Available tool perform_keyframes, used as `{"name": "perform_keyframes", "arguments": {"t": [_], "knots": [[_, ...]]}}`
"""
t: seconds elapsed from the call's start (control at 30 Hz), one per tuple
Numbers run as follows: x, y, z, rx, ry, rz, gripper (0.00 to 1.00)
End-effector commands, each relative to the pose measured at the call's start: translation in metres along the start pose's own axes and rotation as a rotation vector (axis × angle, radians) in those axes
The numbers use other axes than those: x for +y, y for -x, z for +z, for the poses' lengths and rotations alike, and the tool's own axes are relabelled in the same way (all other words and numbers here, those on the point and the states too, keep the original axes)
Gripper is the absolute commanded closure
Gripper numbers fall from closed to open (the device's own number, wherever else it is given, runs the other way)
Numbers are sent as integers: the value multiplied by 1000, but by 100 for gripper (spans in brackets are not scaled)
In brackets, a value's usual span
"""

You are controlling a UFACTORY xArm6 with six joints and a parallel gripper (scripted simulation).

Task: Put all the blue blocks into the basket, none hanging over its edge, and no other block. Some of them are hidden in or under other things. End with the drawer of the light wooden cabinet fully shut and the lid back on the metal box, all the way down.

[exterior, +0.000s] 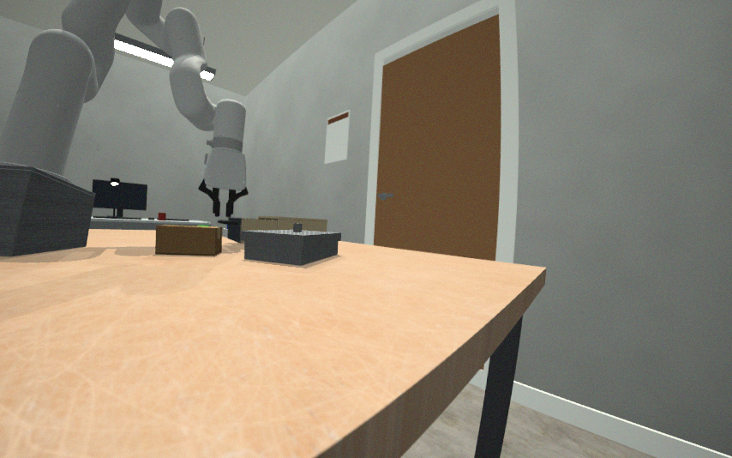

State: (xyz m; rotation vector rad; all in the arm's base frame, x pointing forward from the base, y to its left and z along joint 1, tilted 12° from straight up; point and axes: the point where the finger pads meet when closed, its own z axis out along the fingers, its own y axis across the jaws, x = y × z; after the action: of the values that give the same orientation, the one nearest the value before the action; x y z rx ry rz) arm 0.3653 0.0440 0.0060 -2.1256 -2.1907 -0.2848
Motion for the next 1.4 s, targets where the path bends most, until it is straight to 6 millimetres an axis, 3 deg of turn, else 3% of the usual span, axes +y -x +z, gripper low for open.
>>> {"name": "perform_keyframes", "arguments": {"t": [0.0, 1.37], "knots": [[1, 0, -1, 0, 3, 0, 76], [1, 0, 20, 0, 3, 0, 76]]}}
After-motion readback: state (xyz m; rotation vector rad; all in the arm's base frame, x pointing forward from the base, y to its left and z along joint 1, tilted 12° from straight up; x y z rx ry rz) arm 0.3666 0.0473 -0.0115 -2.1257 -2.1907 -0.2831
